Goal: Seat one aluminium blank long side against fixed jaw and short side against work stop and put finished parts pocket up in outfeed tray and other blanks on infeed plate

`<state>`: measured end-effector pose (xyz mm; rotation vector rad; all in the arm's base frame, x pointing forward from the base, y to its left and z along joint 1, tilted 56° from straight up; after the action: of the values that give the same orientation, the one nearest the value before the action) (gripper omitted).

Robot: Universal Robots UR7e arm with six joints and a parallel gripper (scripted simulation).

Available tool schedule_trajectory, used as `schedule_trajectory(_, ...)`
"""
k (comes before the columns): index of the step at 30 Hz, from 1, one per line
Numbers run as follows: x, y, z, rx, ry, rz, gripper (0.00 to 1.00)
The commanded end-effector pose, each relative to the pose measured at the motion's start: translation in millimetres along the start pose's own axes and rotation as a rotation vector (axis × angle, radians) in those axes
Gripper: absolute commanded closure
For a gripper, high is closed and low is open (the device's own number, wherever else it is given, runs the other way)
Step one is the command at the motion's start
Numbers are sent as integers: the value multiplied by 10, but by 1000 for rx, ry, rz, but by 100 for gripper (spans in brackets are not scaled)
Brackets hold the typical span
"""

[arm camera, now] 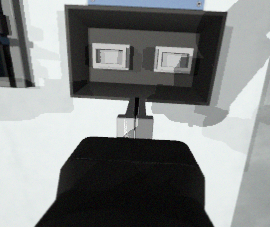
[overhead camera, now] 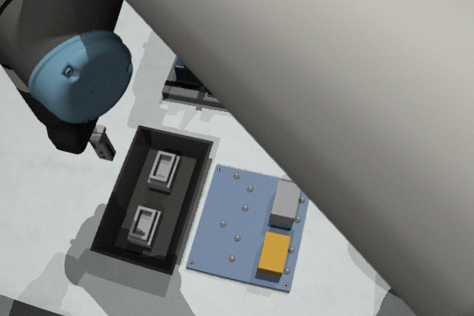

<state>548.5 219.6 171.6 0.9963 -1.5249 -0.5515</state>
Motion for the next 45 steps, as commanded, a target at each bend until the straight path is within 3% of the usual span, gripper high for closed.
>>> schedule_trajectory(1,-116,-8,8,-4,0,-1,100)
schedule_trajectory(21,-373,-9,7,-4,0,-1,100)
schedule_trajectory(45,-382,-8,1,-2,-2,1,100)
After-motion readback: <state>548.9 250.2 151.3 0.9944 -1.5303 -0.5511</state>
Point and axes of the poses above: the point where the finger pads meet when closed, its own x axis back along the fingers, its own y axis across the jaws, z = x × y, the point moved 4 cm from there along x, back along the fingers, and after that the axes turned 8 degrees about x, right-handed, at the moved point
